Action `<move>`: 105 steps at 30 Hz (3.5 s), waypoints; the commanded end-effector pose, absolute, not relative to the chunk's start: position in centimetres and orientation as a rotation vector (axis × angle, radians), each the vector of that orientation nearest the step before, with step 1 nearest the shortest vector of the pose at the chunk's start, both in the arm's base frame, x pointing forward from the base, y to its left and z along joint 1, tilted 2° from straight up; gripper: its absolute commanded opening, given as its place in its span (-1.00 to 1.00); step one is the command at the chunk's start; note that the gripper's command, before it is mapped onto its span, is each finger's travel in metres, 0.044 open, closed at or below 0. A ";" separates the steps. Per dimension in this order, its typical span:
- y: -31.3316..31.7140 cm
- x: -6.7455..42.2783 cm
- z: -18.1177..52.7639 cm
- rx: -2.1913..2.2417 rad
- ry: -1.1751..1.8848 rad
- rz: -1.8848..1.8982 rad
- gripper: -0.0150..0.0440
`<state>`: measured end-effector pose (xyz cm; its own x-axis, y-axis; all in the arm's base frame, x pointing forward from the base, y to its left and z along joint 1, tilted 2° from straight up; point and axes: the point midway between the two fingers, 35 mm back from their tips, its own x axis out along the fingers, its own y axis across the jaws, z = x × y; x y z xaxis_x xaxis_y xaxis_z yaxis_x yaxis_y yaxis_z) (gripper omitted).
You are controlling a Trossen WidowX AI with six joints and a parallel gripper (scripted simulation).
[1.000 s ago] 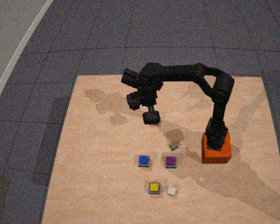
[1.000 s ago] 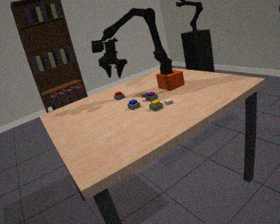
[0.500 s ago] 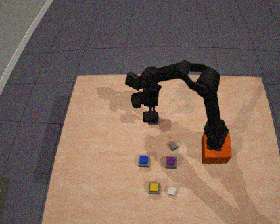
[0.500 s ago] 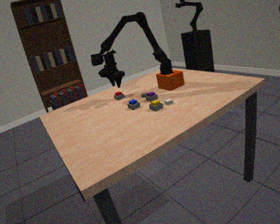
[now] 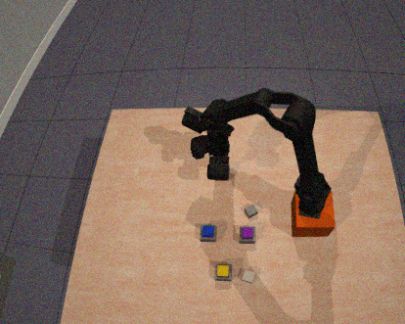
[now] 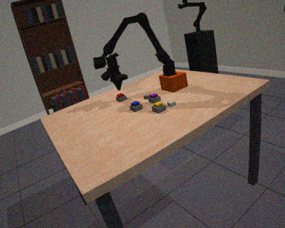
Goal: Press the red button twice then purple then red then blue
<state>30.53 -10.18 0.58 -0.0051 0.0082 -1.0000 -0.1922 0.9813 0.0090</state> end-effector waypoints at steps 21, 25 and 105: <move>-10.3 30.5 -2.7 -0.147 1.571 0.151 -0.42; -10.3 30.5 -2.9 -0.147 1.571 0.151 -0.42; -10.3 30.7 3.7 -0.146 1.569 0.150 -0.42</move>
